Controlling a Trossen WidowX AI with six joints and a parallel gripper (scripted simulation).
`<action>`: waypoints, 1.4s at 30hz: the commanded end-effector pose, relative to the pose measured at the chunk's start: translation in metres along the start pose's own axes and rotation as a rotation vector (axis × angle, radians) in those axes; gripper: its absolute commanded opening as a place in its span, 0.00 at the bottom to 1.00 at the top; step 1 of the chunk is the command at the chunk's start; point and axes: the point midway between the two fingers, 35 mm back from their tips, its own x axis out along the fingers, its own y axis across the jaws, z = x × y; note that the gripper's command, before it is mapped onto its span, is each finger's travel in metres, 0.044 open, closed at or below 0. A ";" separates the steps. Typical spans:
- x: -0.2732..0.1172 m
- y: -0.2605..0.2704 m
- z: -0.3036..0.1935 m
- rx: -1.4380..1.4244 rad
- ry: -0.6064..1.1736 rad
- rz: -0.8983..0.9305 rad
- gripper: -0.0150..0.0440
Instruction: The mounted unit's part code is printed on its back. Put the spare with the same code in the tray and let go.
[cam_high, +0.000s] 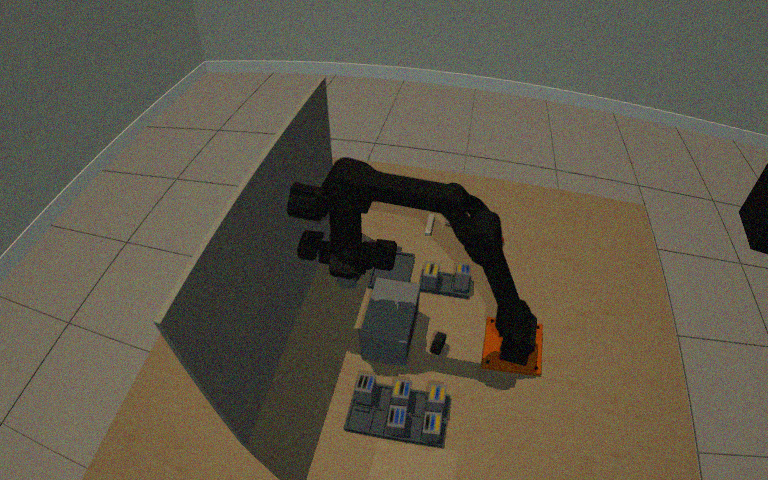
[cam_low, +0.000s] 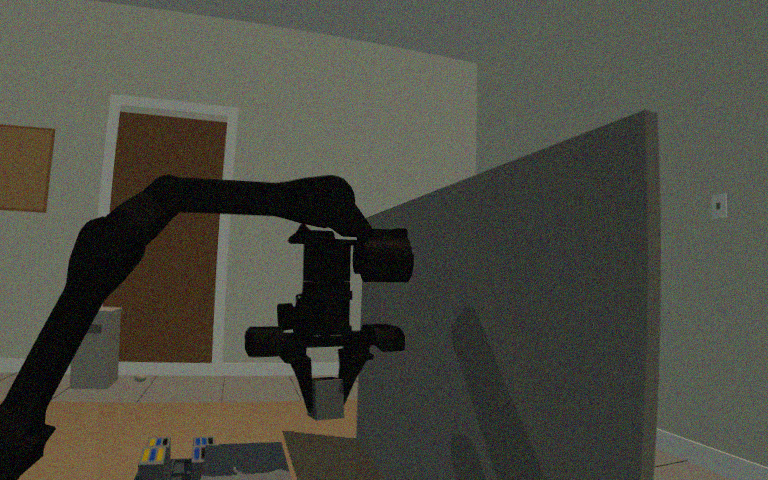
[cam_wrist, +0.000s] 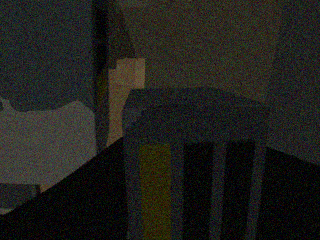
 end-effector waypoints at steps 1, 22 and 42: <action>0.000 0.004 -0.024 -0.004 0.000 0.002 0.25; -0.002 0.050 -0.149 -0.008 0.018 0.009 0.25; 0.004 0.063 -0.174 -0.009 0.021 0.011 0.25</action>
